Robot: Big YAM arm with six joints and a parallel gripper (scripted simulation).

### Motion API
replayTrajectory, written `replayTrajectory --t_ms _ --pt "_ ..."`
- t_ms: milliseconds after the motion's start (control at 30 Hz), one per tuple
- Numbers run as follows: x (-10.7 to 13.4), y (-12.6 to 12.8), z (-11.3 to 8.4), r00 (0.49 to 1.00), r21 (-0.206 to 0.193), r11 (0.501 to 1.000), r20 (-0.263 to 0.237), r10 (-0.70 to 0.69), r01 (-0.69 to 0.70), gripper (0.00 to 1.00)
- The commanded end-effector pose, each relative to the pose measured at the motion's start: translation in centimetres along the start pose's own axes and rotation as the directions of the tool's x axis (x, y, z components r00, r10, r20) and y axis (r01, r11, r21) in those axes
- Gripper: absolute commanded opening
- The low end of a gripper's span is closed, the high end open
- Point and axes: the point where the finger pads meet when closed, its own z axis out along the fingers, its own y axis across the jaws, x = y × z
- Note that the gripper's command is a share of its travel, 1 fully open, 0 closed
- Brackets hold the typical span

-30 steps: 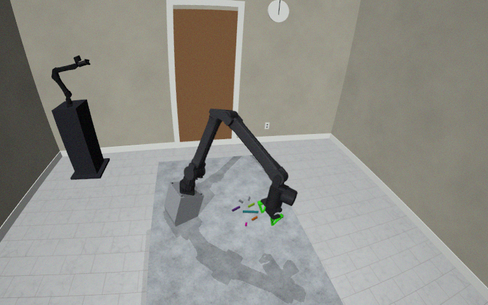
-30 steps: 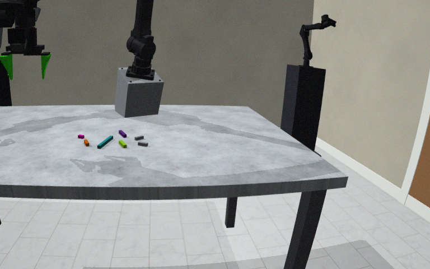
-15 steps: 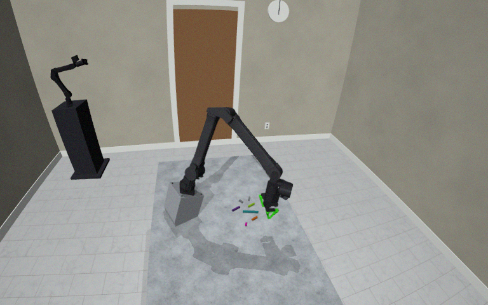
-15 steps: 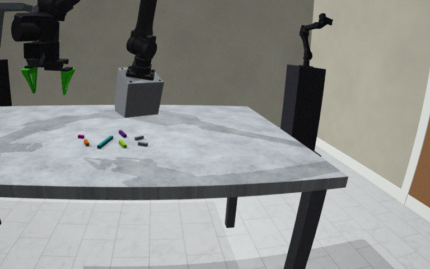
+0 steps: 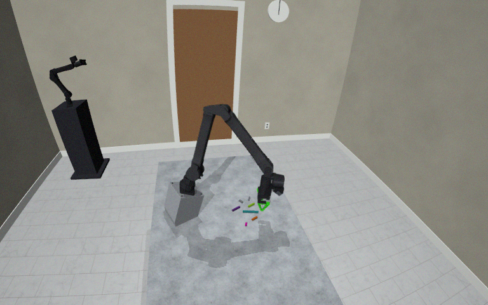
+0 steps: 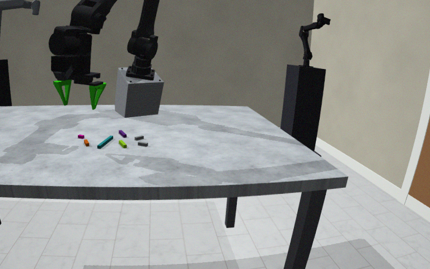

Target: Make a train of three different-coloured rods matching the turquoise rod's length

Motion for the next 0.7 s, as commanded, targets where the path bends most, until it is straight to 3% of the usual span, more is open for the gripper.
replayTrajectory --t_ms 0,100,300,333,400,567,667 --pt "0.6 4.5 -0.2 0.994 -0.029 0.994 0.033 0.107 -0.106 1.0" --pt "2.0 7.3 0.7 0.981 -0.04 0.981 0.035 0.191 -0.19 1.0" --pt "-0.1 6.3 -0.1 0.975 -0.043 0.977 0.067 0.212 -0.209 1.0" --pt "2.8 8.6 1.0 0.972 -0.048 0.972 0.035 0.23 -0.229 1.0" --pt "2.8 8.6 1.0 0.972 -0.048 0.972 0.035 0.23 -0.229 1.0" --pt "6.3 13.5 2.3 0.922 -0.086 0.92 0.026 0.386 -0.383 1.0" --pt "6.9 14.1 2.5 0.913 -0.092 0.91 0.023 0.408 -0.405 1.0"
